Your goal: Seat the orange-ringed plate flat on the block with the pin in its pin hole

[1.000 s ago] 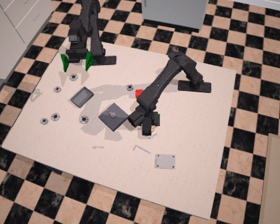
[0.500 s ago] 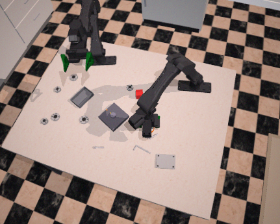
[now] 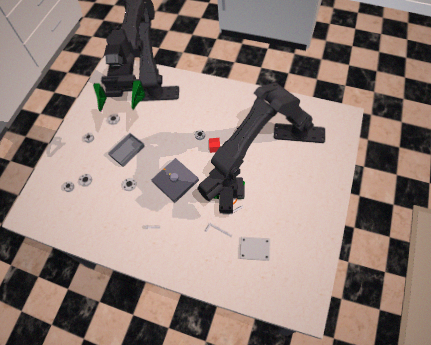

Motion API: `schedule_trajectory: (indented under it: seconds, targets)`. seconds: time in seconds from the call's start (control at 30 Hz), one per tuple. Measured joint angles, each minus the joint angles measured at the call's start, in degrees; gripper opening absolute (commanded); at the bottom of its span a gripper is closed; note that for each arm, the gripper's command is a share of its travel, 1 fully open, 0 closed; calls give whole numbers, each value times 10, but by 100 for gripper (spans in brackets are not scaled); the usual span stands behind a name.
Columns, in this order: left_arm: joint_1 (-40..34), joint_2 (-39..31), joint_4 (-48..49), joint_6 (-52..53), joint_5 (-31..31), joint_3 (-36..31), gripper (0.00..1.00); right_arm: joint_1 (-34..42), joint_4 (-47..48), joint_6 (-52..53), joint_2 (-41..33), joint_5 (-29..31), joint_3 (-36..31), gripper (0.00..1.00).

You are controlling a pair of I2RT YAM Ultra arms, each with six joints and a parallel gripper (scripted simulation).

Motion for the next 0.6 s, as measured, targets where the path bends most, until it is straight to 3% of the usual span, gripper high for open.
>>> schedule_trajectory:
  seconds: [0.6]
  targets:
    - [0, 0, -3, 0, 0, 1, 0, 0, 0, 0, 0, 0, 0, 100]
